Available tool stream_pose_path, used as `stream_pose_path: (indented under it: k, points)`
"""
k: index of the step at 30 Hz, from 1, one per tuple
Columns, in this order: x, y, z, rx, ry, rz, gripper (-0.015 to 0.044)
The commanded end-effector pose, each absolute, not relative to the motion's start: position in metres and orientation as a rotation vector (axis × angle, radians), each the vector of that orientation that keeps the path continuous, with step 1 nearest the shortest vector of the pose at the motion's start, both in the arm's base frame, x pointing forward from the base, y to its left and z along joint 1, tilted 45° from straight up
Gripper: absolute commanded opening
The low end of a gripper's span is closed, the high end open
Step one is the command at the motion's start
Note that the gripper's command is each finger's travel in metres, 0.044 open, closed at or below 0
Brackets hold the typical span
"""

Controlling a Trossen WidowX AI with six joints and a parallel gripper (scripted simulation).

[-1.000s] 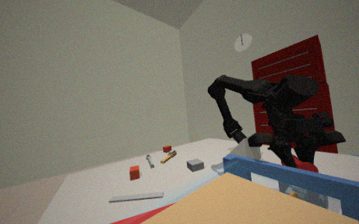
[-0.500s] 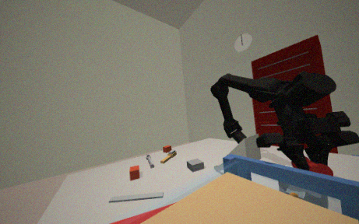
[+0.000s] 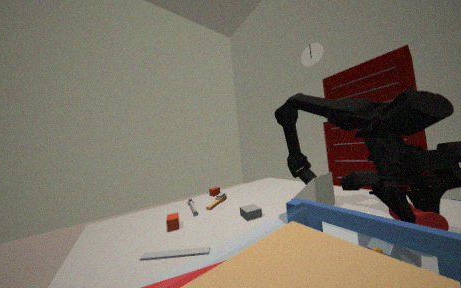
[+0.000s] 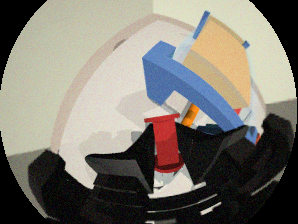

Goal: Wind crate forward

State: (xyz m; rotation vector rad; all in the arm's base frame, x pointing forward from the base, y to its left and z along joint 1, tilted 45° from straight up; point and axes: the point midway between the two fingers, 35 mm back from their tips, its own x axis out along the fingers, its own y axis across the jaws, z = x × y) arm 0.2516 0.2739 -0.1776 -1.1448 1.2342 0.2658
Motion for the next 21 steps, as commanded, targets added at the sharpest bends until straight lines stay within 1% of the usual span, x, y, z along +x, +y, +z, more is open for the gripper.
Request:
stream_pose_path:
  k: [1, 21]
  points:
    - [0.238, 0.282, -0.187, -1.130, 1.254, 0.295, 0.0000]
    - [0.217, 0.293, -0.199, -1.128, 1.255, 0.297, 0.0000]
